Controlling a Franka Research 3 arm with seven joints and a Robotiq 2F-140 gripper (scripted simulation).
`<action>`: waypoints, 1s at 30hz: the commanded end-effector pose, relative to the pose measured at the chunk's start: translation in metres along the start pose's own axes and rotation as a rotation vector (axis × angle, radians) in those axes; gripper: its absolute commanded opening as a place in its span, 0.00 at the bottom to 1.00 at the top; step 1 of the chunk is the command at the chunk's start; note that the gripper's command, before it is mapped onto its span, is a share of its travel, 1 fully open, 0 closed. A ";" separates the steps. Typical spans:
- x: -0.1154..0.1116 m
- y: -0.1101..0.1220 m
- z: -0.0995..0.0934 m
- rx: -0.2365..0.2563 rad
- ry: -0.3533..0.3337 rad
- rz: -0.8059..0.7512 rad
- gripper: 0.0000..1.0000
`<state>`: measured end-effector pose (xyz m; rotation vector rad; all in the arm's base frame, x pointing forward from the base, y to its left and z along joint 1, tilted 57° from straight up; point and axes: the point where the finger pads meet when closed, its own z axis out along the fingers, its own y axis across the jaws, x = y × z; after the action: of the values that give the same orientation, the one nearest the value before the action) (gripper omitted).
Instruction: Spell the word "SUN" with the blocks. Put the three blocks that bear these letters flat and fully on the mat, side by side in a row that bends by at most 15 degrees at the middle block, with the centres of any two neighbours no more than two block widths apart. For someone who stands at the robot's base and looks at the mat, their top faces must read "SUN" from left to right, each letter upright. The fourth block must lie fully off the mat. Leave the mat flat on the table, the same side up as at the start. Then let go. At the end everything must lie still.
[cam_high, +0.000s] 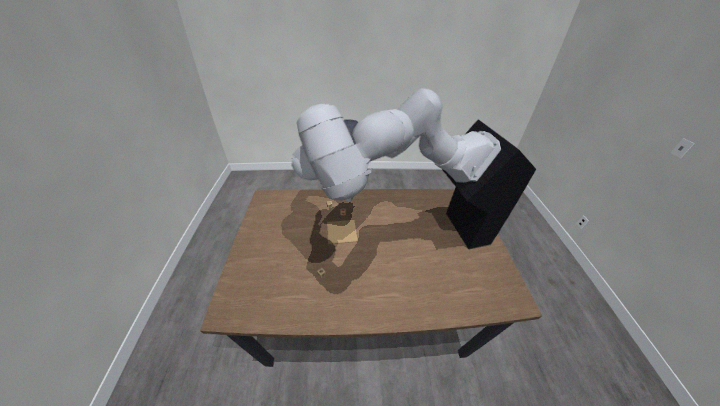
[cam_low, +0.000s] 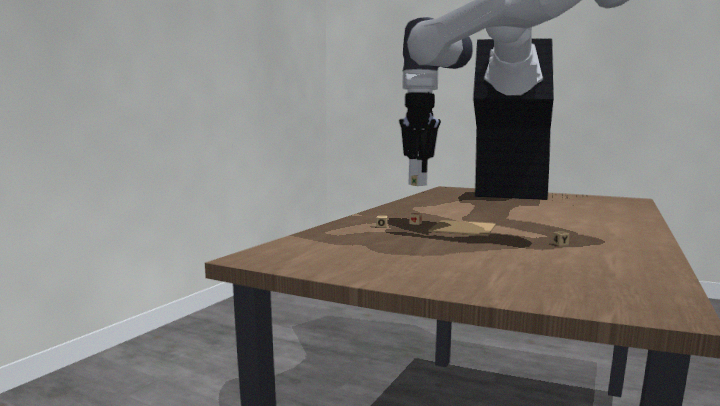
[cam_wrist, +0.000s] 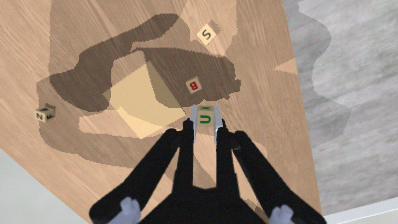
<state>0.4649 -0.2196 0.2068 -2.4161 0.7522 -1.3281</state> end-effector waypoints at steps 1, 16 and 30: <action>-0.004 -0.004 -0.006 0.010 -0.014 0.016 0.13; 0.000 -0.021 -0.004 0.013 -0.005 0.154 0.13; 0.001 -0.040 -0.002 0.016 0.002 0.301 0.13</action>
<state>0.4765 -0.1854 0.2263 -2.2739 0.9126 -1.2528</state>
